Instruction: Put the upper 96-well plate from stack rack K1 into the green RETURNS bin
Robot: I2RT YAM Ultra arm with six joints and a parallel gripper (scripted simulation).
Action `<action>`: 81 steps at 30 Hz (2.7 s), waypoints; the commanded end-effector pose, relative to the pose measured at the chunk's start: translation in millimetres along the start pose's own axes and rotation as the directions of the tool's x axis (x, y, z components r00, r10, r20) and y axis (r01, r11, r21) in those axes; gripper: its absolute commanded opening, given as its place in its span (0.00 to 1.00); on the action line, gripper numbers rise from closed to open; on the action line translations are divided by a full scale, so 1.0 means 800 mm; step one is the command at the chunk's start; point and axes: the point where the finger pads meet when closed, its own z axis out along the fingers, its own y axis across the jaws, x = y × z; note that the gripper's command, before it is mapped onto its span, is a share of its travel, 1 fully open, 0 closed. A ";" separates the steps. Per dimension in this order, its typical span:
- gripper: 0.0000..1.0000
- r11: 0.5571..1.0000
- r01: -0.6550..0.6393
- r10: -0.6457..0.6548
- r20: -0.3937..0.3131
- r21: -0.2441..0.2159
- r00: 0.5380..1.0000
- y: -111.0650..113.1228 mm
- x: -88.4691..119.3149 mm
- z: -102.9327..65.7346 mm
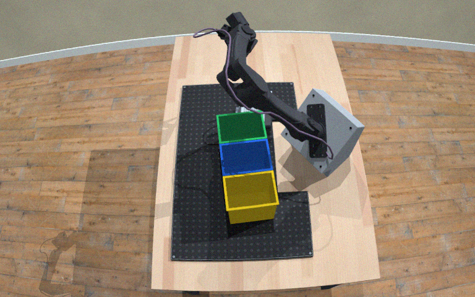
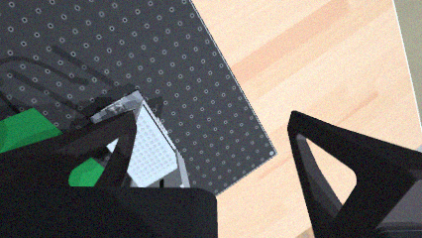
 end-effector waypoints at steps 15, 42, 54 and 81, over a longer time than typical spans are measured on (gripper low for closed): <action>1.00 0.972 0.208 -0.223 -0.138 -0.112 0.965 0.033 0.061 -0.003; 1.00 0.860 0.396 -0.466 -0.177 -0.323 0.867 0.097 0.141 -0.012; 1.00 0.858 0.402 -0.470 -0.174 -0.319 0.865 0.096 0.137 -0.012; 1.00 0.859 0.401 -0.469 -0.174 -0.318 0.866 0.096 0.137 -0.012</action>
